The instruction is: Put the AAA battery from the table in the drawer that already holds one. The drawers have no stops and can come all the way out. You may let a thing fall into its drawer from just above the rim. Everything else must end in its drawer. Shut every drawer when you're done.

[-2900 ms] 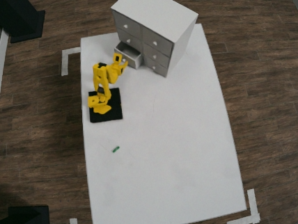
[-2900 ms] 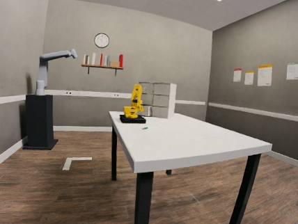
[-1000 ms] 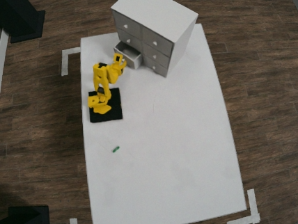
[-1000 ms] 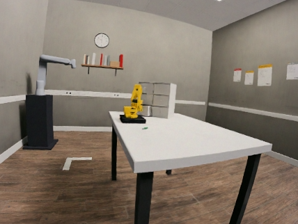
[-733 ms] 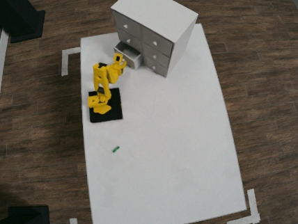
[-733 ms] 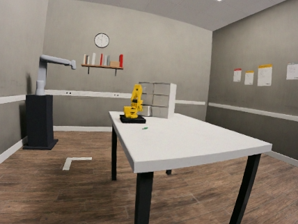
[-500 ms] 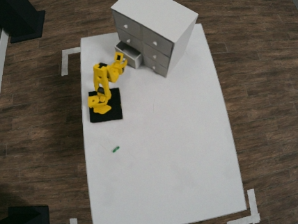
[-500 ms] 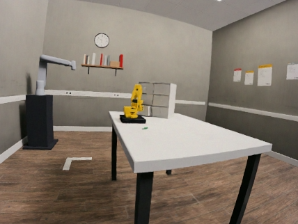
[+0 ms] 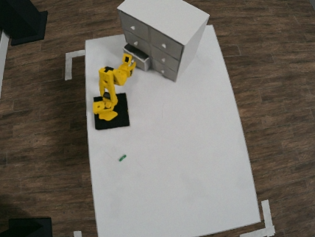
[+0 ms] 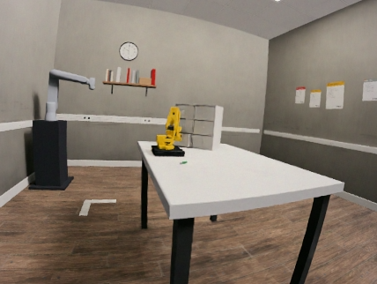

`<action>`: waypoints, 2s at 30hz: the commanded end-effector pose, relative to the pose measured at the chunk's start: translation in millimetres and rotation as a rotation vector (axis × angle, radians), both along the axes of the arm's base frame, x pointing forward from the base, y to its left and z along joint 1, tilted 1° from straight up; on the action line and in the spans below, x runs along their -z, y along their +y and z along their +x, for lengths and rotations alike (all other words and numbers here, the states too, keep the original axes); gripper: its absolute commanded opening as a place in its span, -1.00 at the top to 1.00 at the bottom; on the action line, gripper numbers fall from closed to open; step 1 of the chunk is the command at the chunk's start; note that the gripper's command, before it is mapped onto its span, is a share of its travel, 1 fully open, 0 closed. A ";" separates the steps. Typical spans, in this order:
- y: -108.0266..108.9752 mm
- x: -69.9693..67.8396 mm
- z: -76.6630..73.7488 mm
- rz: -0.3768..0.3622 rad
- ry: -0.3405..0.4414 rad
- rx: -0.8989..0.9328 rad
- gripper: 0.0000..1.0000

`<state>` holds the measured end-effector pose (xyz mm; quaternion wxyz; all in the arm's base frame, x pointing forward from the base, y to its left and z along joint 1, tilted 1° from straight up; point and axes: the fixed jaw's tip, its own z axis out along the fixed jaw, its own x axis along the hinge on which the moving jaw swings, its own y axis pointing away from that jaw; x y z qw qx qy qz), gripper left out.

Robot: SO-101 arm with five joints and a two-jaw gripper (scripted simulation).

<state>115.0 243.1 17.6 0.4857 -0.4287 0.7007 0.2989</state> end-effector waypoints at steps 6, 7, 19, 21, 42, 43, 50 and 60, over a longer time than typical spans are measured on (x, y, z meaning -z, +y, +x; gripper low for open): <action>3.7 -0.7 8.3 -0.002 -0.012 0.017 1.00; 3.7 -0.7 8.3 -0.002 -0.012 0.017 1.00; 11.4 -0.7 15.3 -0.002 -0.012 0.026 1.00; 12.1 -0.7 16.0 -0.002 -0.012 0.027 1.00; 21.3 -0.7 24.4 -0.002 -0.012 0.037 1.00; 22.1 -0.6 25.0 -0.002 -0.012 0.037 1.00; 27.2 -0.6 29.7 -0.002 -0.012 0.042 1.00; 30.1 -0.6 32.4 -0.002 -0.012 0.045 1.00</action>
